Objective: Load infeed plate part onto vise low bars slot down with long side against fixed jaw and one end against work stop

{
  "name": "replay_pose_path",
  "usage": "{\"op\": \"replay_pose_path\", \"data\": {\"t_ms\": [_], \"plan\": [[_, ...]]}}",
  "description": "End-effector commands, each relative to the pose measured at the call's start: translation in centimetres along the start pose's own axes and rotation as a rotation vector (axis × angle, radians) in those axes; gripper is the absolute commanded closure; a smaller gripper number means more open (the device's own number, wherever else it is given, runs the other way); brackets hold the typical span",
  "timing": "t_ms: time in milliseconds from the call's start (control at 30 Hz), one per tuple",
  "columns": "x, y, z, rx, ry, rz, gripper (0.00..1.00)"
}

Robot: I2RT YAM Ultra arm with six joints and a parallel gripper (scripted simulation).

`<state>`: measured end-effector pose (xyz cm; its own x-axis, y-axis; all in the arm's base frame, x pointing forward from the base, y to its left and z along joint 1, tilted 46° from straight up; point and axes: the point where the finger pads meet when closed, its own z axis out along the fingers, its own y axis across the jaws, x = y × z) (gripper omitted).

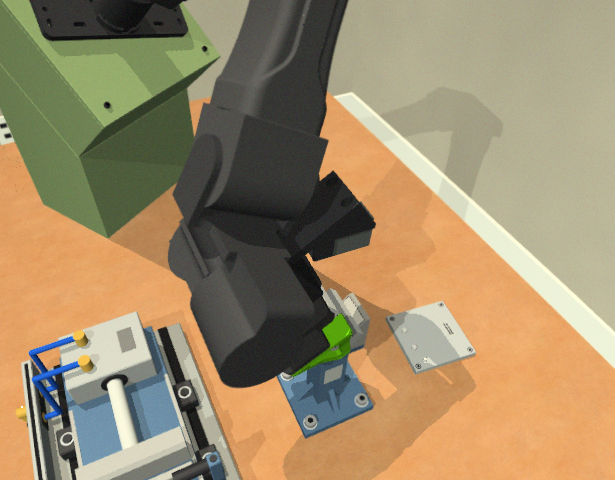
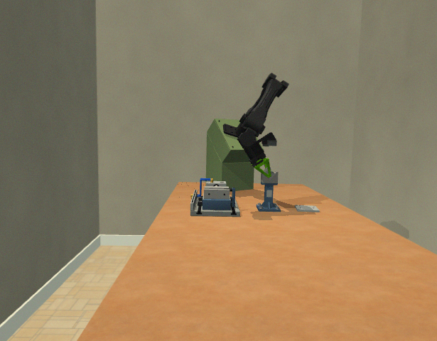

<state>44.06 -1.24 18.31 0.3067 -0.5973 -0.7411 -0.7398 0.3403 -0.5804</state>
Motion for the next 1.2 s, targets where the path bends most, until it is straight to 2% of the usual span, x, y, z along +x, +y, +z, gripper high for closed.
{"op": "replay_pose_path", "data": {"t_ms": [0,633,1167], "plan": [[-0.48,-1.05,-0.79,0.022,-0.056,-0.026,0.19],[-0.51,-1.03,-0.84,0.021,-0.139,-0.027,0.19],[-0.43,-0.90,-0.81,0.018,-0.172,-0.018,0.19]]}}
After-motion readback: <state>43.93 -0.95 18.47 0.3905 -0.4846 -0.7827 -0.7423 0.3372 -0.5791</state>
